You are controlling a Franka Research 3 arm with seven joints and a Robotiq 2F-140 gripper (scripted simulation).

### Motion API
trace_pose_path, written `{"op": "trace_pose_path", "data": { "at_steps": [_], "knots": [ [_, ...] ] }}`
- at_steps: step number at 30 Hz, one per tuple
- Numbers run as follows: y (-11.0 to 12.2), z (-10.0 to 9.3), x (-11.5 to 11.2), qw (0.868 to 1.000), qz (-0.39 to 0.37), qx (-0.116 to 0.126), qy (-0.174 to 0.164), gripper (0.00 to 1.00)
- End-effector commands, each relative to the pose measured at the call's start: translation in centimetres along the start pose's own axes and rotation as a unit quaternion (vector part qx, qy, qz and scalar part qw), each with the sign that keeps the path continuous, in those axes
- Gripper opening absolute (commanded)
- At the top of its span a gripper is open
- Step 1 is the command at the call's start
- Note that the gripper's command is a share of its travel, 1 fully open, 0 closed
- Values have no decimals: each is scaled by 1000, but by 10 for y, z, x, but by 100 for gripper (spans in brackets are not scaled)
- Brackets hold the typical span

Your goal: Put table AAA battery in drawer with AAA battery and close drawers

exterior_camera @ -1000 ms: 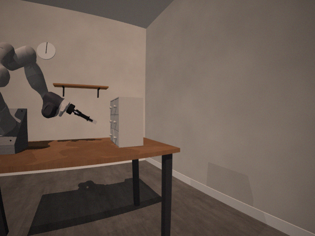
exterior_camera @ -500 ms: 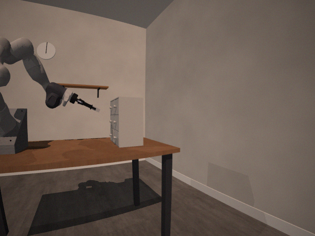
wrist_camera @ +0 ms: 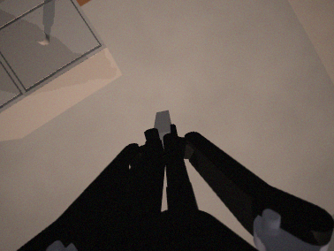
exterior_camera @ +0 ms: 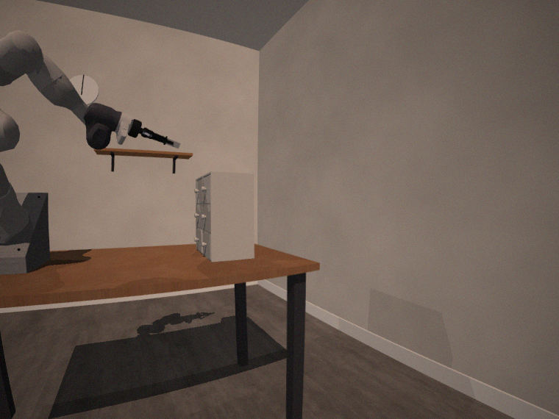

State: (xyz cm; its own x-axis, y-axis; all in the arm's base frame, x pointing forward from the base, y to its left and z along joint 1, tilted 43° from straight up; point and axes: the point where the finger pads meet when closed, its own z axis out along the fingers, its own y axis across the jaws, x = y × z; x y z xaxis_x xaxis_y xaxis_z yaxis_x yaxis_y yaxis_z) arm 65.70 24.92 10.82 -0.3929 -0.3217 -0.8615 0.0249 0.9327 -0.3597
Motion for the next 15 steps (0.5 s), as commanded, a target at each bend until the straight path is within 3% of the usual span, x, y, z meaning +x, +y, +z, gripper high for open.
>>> {"op": "trace_pose_path", "data": {
  "at_steps": [1, 2, 3, 6, 8, 11, 12, 15],
  "knots": [
    [37, -23, -55, 999, 3, -38, 0, 0],
    [39, -24, -59, 999, 3, -38, 0, 0],
    [52, -39, -87, 998, 16, -54, -4, 0],
    [52, -39, -87, 998, 16, -54, -4, 0],
    [70, -66, -134, 996, 38, -81, -9, 0],
    [70, -66, -134, 996, 38, -81, -9, 0],
    [76, -78, -153, 995, 48, -92, -10, 0],
    [76, -78, -153, 995, 48, -92, -10, 0]
  ]
}}
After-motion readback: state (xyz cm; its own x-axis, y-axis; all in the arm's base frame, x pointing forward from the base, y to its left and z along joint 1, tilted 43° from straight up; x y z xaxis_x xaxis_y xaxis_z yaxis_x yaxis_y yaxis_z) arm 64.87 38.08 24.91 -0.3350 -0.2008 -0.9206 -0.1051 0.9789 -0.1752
